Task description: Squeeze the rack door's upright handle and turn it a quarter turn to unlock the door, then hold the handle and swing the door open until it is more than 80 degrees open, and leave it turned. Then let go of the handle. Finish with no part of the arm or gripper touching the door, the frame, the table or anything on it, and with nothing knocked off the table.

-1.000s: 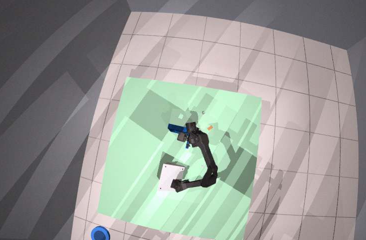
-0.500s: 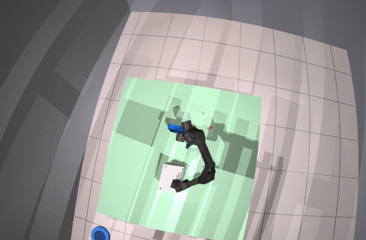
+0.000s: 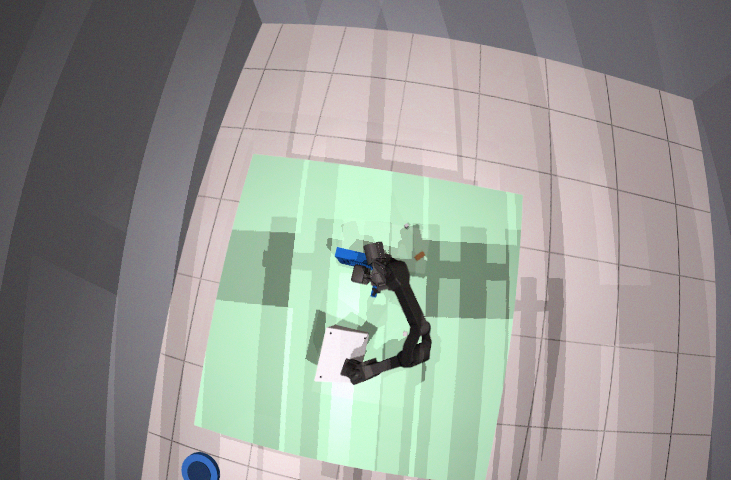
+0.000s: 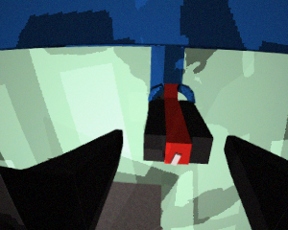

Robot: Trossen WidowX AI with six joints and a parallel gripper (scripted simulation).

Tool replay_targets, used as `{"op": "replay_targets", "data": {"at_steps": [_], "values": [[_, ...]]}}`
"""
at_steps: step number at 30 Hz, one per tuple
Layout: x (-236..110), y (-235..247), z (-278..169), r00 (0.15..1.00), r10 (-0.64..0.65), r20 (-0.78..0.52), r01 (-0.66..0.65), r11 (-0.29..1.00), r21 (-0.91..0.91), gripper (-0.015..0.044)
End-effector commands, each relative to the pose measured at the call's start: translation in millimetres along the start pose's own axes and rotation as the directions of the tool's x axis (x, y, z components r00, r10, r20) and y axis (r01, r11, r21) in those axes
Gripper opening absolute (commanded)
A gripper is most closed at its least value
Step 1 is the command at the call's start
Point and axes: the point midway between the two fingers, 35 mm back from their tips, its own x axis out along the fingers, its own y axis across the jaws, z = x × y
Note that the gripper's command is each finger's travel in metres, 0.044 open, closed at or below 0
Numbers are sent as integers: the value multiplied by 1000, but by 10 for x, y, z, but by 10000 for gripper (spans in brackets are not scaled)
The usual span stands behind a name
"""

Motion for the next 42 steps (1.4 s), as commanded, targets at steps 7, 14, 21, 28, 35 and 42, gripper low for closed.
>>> {"op": "replay_targets", "data": {"at_steps": [7,14,21,28,35,42], "values": [[169,-7,-6,1000,-5,1,5,1000,-5,295],[282,-12,-14,1000,-6,1,6,1000,-4,295],[383,-17,-24,1000,-7,1,7,1000,-4,295],[386,-18,-24,1000,-7,1,7,1000,-4,137],[386,-18,-24,1000,-7,1,7,1000,-4,71],[386,-18,-24,1000,-7,1,7,1000,-4,25]]}}
